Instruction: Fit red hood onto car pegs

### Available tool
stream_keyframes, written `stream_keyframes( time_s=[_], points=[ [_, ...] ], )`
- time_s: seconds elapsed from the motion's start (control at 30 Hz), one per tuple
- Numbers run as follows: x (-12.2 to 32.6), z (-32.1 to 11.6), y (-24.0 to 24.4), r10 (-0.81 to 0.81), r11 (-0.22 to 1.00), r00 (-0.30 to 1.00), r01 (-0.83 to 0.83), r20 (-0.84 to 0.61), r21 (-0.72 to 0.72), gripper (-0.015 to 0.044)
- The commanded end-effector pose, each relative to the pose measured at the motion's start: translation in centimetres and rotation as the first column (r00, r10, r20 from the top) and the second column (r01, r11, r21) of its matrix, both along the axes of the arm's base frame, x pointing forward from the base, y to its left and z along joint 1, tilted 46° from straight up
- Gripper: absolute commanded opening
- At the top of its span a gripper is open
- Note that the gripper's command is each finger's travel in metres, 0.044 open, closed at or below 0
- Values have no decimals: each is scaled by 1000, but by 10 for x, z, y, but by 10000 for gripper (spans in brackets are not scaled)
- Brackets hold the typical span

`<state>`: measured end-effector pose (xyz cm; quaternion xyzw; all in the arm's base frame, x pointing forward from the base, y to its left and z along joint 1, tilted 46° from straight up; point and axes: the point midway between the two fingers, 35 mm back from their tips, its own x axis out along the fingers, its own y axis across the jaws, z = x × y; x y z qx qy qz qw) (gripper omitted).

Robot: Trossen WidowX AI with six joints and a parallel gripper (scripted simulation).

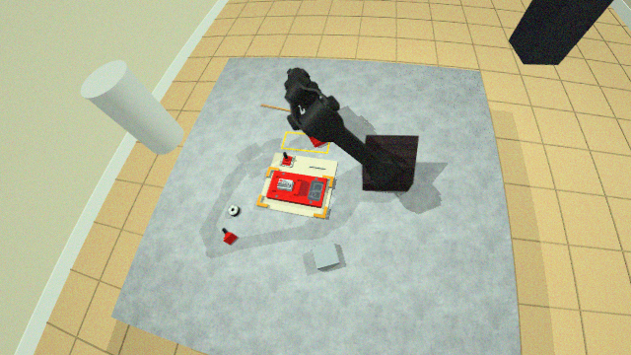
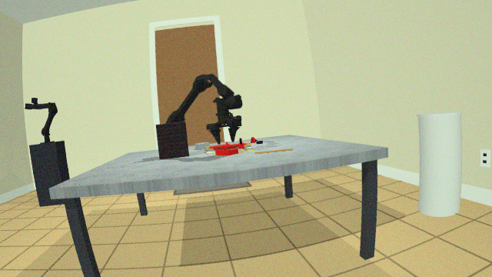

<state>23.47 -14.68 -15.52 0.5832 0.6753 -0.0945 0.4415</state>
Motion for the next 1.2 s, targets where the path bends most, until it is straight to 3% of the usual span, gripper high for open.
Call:
stream_keyframes(
  time_s=[0.0, 1.17],
  points=[
    [0, -2, 3, -8, 1000, 1000, 8, -2, 5, 440],
    [0, -17, 21, -8, 1000, 1000, 8, -2, 6, 440]
  ],
)
